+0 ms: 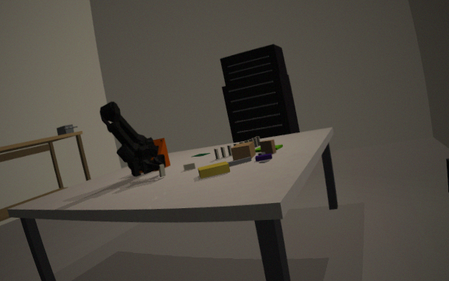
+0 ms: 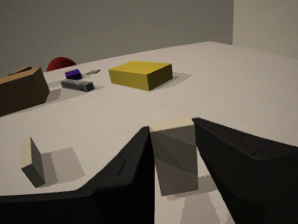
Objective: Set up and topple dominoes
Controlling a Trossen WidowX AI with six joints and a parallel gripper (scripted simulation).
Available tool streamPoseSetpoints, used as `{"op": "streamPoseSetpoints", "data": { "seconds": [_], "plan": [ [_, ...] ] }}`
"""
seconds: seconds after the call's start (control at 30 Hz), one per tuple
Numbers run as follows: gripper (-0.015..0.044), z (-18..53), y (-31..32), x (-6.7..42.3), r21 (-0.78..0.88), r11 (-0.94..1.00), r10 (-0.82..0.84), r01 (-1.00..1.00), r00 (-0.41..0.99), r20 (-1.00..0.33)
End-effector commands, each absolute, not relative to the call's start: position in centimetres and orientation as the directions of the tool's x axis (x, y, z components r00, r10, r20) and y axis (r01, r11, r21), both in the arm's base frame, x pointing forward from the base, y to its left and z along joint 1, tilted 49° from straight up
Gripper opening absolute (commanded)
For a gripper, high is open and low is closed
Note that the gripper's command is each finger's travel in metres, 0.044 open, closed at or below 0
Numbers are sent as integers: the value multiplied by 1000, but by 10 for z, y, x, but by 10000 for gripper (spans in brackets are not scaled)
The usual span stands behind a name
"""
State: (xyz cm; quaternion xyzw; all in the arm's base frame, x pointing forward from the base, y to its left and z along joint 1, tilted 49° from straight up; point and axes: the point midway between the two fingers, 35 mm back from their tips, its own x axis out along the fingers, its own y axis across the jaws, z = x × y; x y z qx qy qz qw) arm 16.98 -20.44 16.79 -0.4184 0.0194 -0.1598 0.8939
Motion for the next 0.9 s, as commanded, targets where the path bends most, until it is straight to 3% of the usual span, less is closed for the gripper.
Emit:
{"op": "streamPoseSetpoints", "data": {
  "seconds": [0.0,0.4,0.87],
  "plan": [
    [133,167,-205,170,-756,599,-297,264,950,96],
    [440,167,-205,170,-756,599,-297,264,950,96],
    [440,197,-176,173,-754,599,-301,269,948,100]
  ]
}}
